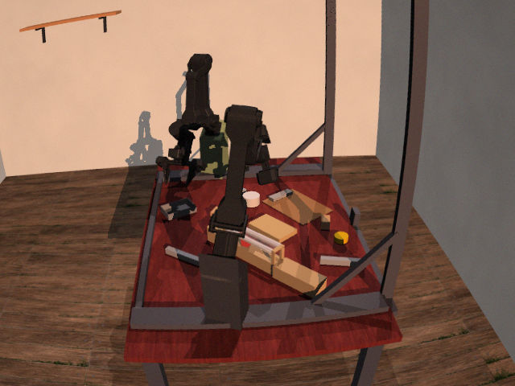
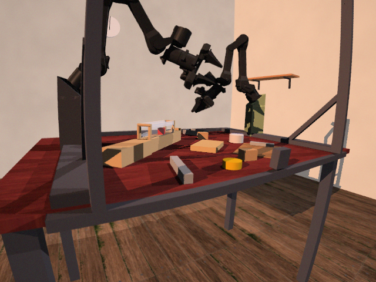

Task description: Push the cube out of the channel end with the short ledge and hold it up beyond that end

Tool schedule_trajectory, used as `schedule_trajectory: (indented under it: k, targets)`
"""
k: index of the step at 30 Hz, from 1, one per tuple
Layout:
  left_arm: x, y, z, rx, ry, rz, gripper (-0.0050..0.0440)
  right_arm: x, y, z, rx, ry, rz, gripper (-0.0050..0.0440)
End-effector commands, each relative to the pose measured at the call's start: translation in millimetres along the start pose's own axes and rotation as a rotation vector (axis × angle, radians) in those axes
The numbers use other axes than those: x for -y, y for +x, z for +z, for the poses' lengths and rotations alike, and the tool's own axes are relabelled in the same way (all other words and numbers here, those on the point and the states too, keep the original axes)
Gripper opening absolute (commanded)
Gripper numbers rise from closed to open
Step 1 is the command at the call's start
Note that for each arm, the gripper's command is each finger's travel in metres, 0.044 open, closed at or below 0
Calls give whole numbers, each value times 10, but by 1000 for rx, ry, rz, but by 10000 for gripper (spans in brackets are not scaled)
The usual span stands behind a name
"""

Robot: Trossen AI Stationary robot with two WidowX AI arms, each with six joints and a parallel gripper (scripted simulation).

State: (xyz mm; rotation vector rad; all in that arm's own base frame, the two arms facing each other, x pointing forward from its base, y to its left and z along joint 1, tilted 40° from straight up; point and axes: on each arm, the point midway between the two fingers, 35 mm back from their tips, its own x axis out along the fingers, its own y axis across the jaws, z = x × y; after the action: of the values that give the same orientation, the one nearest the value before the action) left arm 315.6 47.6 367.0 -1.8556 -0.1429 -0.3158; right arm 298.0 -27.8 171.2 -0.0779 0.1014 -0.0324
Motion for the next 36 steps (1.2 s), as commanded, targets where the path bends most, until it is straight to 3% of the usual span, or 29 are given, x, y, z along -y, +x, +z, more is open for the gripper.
schedule_trajectory:
  k: [1,18,19,36]
  targets:
    - [75,-13,-37,-8,8,-18,400,5,-4,58,17,-2,-2,400]
    - [75,-13,-37,-8,8,-18,400,5,-4,58,17,-2,-2,400]
    - [75,-13,-37,-8,8,-18,150,5,-4,58,17,-2,-2,400]
    - [75,-13,-37,-8,8,-18,150,5,-4,58,17,-2,-2,400]
